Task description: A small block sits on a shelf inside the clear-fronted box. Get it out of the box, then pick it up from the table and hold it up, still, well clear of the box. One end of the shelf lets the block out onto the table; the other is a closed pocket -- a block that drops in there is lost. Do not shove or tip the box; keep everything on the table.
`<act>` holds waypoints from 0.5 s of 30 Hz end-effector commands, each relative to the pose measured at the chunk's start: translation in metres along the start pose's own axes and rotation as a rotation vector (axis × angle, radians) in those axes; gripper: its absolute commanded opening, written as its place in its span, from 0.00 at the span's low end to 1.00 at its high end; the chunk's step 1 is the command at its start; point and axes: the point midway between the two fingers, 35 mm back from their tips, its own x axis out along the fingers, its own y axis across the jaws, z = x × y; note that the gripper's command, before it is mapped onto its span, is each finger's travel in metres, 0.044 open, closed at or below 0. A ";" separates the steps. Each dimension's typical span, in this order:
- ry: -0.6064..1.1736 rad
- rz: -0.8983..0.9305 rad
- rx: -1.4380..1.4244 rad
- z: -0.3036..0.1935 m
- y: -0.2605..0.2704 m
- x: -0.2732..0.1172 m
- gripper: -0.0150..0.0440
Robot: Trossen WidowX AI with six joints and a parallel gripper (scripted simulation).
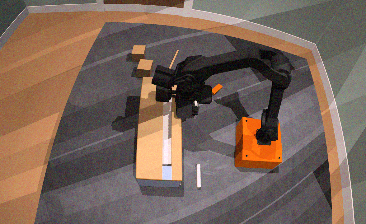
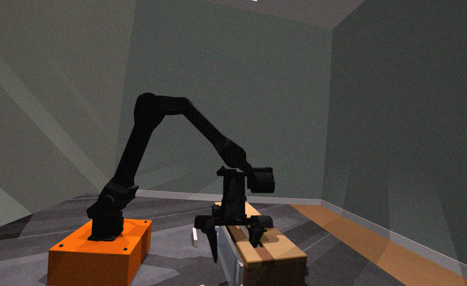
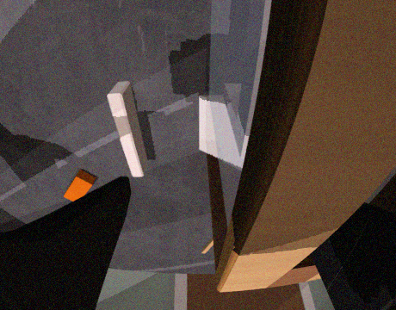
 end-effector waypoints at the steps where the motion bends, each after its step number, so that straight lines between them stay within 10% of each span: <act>1: -0.001 -0.012 -0.002 -0.007 -0.004 -0.020 0.93; 15: 0.000 -0.023 0.002 -0.018 -0.002 -0.056 0.93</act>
